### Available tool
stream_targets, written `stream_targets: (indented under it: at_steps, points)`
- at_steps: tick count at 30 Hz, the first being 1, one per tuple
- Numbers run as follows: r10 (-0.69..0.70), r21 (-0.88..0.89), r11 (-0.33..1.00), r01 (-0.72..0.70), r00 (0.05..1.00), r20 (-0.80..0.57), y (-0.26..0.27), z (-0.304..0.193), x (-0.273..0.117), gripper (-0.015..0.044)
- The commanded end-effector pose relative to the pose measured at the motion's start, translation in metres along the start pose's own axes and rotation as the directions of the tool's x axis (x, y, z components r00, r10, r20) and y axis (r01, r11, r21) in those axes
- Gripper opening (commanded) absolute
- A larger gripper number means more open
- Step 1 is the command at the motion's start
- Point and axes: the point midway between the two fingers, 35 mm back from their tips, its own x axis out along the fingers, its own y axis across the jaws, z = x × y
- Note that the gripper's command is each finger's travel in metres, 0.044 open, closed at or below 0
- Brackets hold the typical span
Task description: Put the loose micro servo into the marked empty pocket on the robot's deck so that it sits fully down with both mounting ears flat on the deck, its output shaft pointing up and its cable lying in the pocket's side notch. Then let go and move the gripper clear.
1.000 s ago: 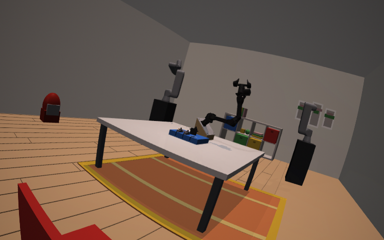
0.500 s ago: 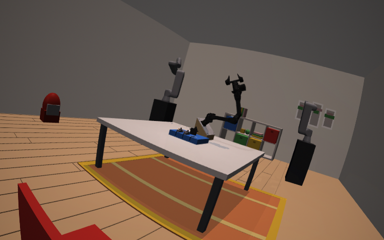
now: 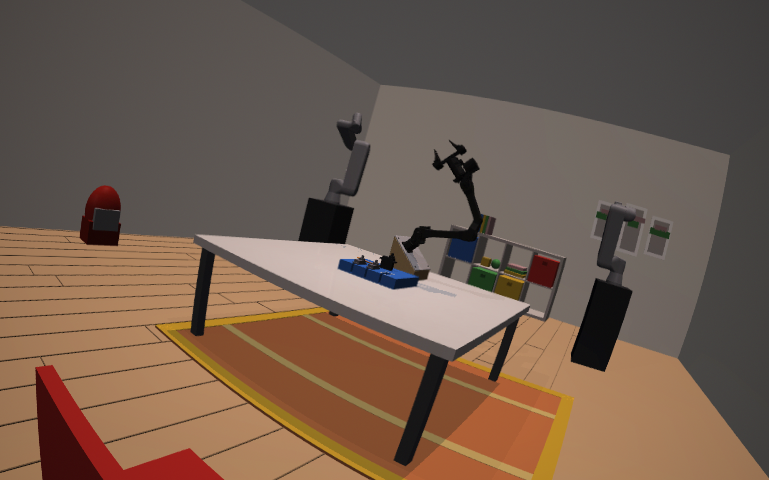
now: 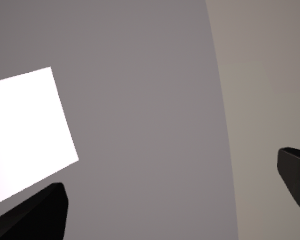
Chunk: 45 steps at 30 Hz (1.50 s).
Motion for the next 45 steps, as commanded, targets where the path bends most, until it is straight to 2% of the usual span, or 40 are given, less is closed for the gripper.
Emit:
stream_targets:
  at_steps: [1, 11, 21, 33, 45]
  points:
    - [-0.109, -0.058, 0.993, 0.104, 0.99, -0.089, -0.033, -0.024, 0.014, 0.044]
    - [-0.297, -0.19, 0.948, 0.256, 0.924, -0.239, -0.092, -0.072, 0.023, 0.044]
    - [-0.508, -0.373, 0.85, 0.373, 0.768, -0.391, -0.161, -0.127, 0.014, 0.044]
    - [-0.722, -0.598, 0.686, 0.414, 0.486, -0.492, -0.241, -0.182, -0.027, 0.044]
    - [-0.867, -0.798, 0.496, 0.343, 0.143, -0.477, -0.314, -0.216, -0.093, 0.044]
